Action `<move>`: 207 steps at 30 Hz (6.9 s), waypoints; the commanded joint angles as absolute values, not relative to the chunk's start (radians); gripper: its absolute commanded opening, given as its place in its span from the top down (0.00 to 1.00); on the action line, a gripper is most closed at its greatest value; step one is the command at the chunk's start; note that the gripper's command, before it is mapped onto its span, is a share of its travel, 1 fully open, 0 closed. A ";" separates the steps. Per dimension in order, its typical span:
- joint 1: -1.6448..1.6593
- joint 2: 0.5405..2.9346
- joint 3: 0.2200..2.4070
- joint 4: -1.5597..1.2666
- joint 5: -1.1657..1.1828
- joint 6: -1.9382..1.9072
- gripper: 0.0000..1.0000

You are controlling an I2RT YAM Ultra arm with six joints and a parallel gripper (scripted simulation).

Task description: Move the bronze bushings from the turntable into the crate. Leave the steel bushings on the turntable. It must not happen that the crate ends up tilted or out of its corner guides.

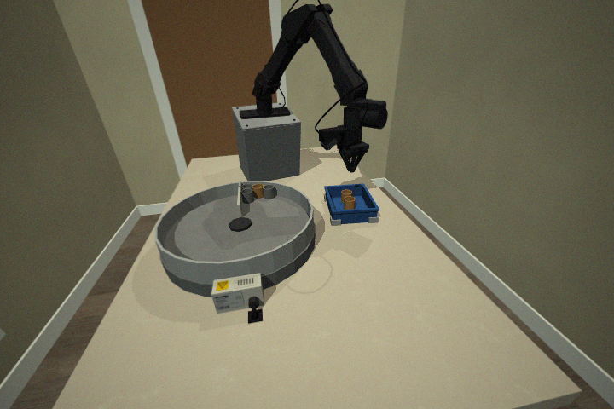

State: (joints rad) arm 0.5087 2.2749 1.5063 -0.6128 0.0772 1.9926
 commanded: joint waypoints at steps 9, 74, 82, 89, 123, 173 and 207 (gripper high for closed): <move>0.522 2.255 1.487 -0.635 0.091 1.999 0.86; 0.342 2.108 1.219 -0.476 0.047 1.882 0.87; 0.127 2.009 1.024 -0.378 0.012 1.729 0.87; -0.023 1.977 0.957 -0.337 -0.019 1.611 0.87; -0.322 2.002 0.972 -0.342 -0.071 1.371 0.87; -0.333 2.009 0.981 -0.345 -0.073 1.368 0.87; -0.332 2.007 0.980 -0.341 -0.073 1.364 0.87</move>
State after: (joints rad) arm -0.3237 2.0113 0.9520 -0.3336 -0.0772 1.3705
